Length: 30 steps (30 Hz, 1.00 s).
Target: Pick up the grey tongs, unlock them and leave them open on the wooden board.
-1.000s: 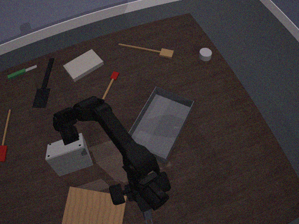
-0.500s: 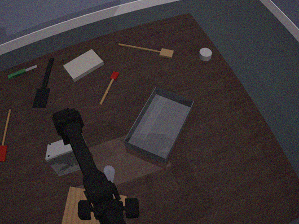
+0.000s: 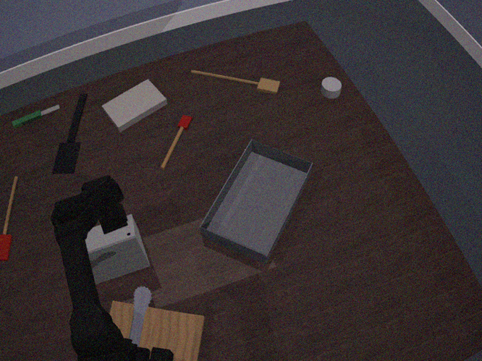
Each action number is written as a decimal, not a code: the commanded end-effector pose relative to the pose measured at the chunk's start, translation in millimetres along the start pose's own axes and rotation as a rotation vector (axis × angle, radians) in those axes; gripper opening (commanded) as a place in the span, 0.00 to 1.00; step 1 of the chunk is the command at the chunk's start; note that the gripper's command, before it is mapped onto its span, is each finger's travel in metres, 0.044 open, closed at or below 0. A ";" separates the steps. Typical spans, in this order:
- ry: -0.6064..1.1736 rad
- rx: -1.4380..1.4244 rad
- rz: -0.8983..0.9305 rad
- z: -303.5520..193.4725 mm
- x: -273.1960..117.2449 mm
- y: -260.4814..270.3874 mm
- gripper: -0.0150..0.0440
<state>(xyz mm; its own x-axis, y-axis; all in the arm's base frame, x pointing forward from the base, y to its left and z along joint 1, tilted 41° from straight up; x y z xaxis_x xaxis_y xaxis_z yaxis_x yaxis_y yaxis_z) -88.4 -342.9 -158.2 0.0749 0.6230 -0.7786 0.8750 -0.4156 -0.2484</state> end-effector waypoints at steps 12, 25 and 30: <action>-0.069 0.011 -0.017 9.8 4.5 -10.0 0.00; -0.276 -0.016 -0.048 20.1 6.2 -2.6 0.00; -0.355 -0.024 -0.060 22.2 5.7 -0.2 0.00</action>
<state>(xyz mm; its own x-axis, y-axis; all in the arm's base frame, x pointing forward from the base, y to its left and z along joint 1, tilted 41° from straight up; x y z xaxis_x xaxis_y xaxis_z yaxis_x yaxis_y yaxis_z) -98.2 -346.5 -181.6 -0.1132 0.4232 -0.8989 0.8824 -0.3730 -0.2868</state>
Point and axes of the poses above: the point midway between the two fingers, 35 mm back from their tips, its own x axis out along the fingers, its own y axis across the jaws, z = x × y, the point moved 1 cm from there along -x, back along the fingers, and after that the axes turned 5 degrees about -x, right-handed, at the moved point
